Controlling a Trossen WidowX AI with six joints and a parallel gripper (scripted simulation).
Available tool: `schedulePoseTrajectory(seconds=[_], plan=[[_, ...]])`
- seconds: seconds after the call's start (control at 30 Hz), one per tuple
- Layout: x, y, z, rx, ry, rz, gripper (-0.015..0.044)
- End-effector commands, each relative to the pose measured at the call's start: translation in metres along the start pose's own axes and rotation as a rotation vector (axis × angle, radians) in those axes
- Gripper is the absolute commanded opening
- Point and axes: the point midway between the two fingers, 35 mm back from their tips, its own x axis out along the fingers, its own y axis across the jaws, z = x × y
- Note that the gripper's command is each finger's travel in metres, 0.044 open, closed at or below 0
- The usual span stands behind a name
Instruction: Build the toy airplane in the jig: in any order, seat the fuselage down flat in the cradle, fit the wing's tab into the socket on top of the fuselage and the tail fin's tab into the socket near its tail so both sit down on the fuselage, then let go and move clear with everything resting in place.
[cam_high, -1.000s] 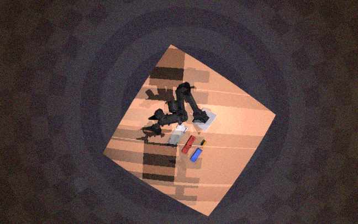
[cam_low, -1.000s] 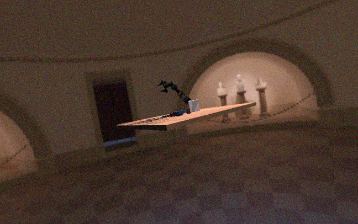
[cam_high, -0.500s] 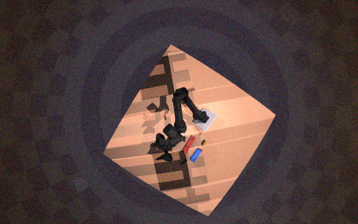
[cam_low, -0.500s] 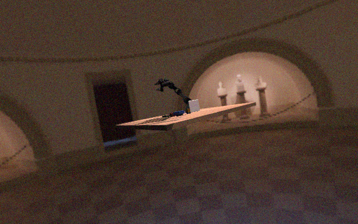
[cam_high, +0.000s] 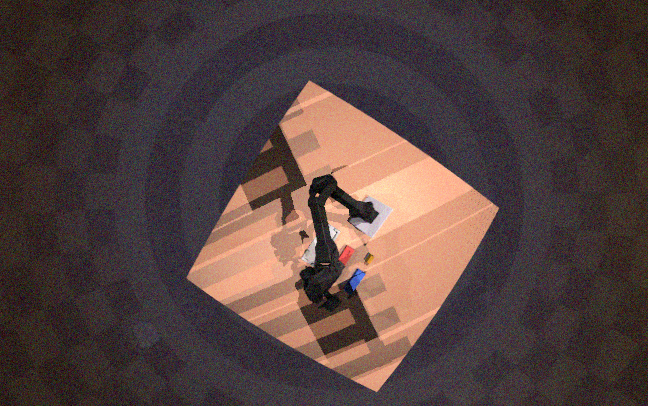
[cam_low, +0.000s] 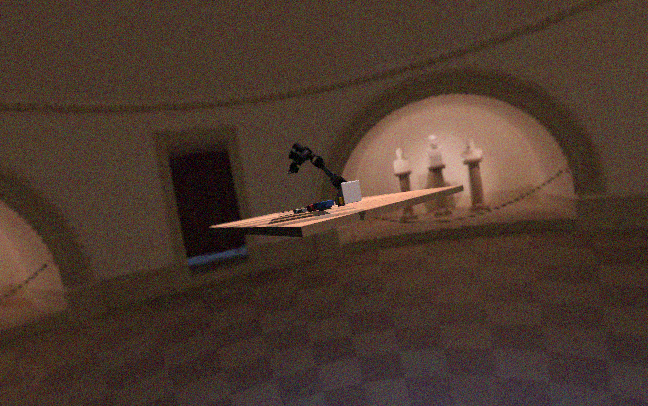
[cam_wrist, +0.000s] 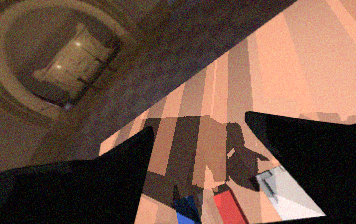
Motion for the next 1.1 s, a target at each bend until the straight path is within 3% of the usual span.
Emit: schedulePoseTrajectory(seconds=[0.0,0.47,0.9,1.07], plan=[[0.019,0.017,-0.075,-0.121,0.308,-0.006,0.0440],[-0.014,-0.018,-0.201,-0.410,0.996,-0.275,0.0440],[-0.014,-0.020,-0.203,-0.414,1.004,-0.280,0.0440],[0.011,-0.040,-0.240,-0.415,1.003,-0.282,0.0440]])
